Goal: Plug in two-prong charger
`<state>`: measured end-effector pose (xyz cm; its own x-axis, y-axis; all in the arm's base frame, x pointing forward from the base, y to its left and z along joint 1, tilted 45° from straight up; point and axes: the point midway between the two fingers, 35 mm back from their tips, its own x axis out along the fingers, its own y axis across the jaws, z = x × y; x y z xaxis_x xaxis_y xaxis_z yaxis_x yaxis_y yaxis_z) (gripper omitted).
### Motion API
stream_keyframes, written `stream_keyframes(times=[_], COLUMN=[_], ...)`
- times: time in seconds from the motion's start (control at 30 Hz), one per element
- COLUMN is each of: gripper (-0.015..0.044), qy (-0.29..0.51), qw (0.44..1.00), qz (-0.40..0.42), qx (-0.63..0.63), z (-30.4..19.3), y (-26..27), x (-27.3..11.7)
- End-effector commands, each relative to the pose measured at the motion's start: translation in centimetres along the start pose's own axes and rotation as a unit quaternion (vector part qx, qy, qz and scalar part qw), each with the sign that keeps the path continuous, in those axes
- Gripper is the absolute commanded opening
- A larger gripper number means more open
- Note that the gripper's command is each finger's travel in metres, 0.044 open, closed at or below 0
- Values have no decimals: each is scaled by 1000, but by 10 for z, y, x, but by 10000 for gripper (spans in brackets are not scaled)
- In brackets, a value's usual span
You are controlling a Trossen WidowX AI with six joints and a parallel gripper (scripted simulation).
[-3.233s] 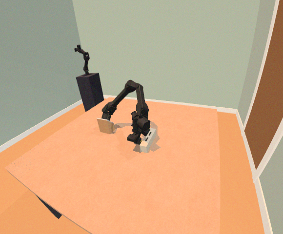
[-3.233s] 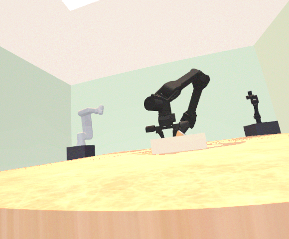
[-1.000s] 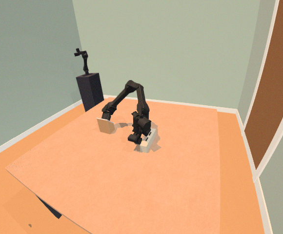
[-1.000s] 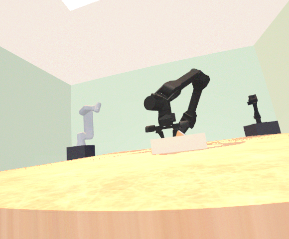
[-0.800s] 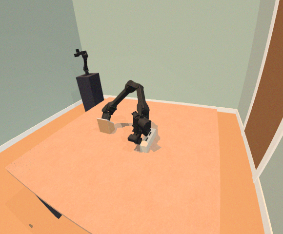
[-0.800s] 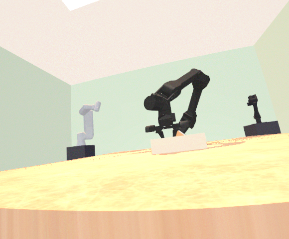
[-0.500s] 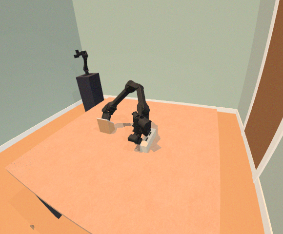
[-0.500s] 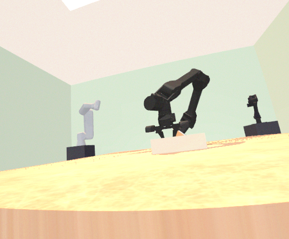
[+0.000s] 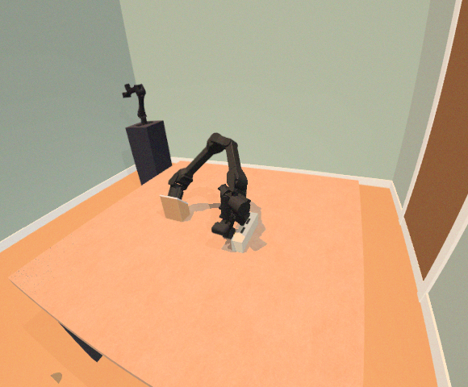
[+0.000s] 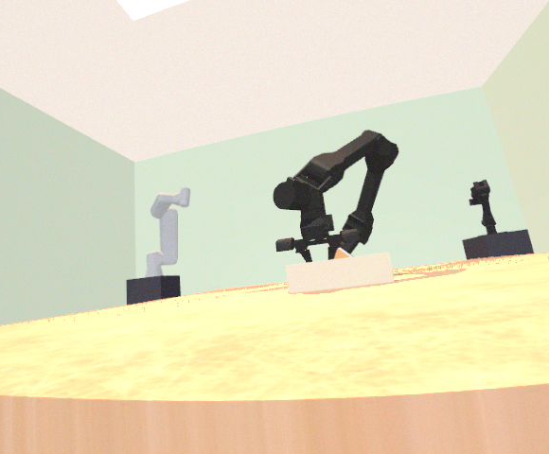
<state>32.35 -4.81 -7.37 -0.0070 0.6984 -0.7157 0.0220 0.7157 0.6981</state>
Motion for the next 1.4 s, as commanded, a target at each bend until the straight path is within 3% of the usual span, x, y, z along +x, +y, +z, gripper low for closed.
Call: stream_keyframes(times=[0.0,1.37], gripper=[0,0], qy=[-2,-2], qw=[1000,1000], qz=[1,1], qx=[1,1], z=[3,8], y=[0,1], x=[-1,-2])
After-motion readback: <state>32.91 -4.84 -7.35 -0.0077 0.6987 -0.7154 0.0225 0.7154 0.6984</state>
